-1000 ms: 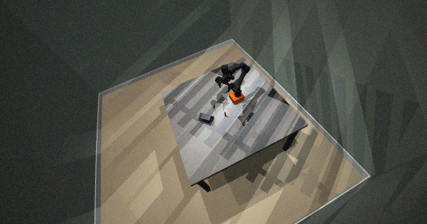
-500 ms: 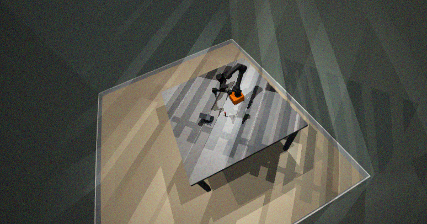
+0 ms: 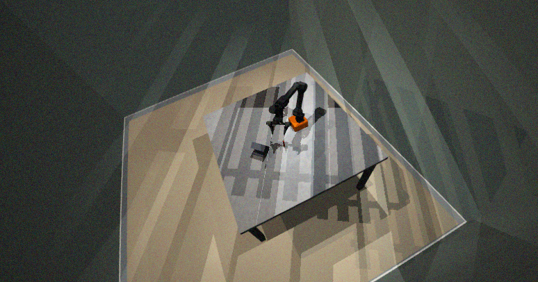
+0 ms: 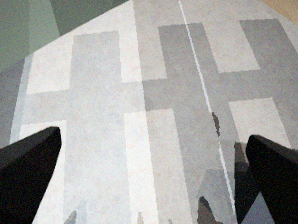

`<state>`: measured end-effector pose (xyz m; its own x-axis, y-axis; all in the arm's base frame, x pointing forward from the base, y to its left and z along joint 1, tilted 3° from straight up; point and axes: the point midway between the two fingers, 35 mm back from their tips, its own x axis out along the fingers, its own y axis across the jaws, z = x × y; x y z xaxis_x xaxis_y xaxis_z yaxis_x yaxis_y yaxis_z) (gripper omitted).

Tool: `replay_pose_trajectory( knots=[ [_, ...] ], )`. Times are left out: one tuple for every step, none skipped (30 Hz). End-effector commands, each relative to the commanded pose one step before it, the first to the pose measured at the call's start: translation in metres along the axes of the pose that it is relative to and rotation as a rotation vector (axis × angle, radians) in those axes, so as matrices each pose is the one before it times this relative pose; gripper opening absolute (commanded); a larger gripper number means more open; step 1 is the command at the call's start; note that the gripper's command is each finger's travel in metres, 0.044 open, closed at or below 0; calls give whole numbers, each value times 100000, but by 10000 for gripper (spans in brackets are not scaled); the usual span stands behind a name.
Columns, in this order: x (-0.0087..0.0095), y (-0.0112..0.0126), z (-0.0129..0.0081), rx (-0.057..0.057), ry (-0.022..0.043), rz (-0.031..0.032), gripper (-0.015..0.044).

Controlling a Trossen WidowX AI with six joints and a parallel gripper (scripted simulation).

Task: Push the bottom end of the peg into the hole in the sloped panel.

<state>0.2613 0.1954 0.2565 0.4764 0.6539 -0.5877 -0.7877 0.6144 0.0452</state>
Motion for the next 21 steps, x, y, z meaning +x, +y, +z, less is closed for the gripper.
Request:
replay_pose_trajectory(
  knots=[
    [1546,-307,-2007,9209,9778,-1632,440],
    [385,-111,-425,2285,2331,-538,440],
    [385,-115,-419,2254,2330,-585,440],
    [385,-118,-414,2224,2326,-632,440],
    [385,-122,-409,2193,2322,-680,440],
    [384,-125,-403,2163,2316,-728,440],
    [384,-128,-398,2132,2309,-776,440],
    [383,-131,-392,2102,2300,-824,440],
    [372,-128,-357,1994,2203,-834,440],
    [371,-130,-352,1966,2192,-879,440],
    [370,-133,-347,1937,2180,-924,440],
    [369,-135,-342,1909,2167,-969,440],
    [368,-137,-337,1881,2152,-1013,440],
    [367,-138,-331,1854,2136,-1058,440],
    [366,-140,-326,1826,2119,-1102,440],
    [364,-142,-321,1798,2101,-1146,440],
    [363,-143,-316,1771,2081,-1190,440],
    [361,-145,-310,1743,2060,-1233,440],
    [372,-200,-341,1814,2143,-1406,440],
    [370,-201,-336,1787,2122,-1450,440],
    [368,-203,-329,1757,2097,-1492,440]
  ],
)
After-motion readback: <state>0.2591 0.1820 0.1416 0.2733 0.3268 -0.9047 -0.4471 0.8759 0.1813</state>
